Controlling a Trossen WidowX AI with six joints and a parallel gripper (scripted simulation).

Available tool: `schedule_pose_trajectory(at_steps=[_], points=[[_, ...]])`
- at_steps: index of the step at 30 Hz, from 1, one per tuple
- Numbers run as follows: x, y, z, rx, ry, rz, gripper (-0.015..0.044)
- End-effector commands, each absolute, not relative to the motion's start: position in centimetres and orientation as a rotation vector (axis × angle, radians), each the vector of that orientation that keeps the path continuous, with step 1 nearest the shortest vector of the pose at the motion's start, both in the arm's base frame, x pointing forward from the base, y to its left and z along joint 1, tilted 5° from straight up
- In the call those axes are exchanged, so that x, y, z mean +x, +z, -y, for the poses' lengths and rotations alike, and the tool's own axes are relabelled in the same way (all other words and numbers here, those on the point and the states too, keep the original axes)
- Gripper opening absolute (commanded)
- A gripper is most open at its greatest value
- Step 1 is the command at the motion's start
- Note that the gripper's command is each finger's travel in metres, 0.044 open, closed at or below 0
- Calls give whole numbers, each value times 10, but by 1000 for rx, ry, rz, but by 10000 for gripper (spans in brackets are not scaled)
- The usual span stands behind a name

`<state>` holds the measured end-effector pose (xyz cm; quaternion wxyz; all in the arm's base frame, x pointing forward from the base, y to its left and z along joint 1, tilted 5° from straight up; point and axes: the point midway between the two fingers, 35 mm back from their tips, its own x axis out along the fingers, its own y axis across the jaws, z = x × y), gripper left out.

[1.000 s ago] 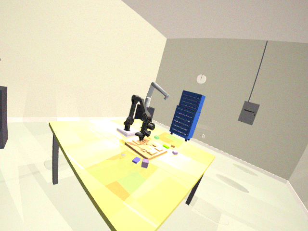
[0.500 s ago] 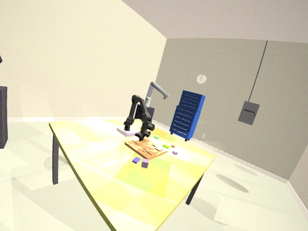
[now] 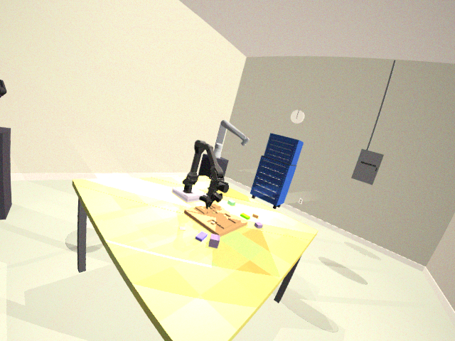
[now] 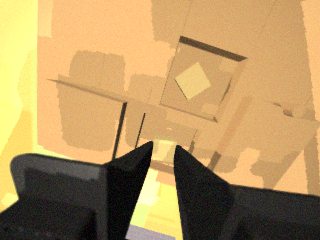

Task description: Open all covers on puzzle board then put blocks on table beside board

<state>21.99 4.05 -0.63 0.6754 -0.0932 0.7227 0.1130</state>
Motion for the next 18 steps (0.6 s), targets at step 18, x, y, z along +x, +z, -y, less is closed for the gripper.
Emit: schedule_pose_trajectory(at_steps=[18], points=[[224, 22, -41, -208, 251, -1620, 80]])
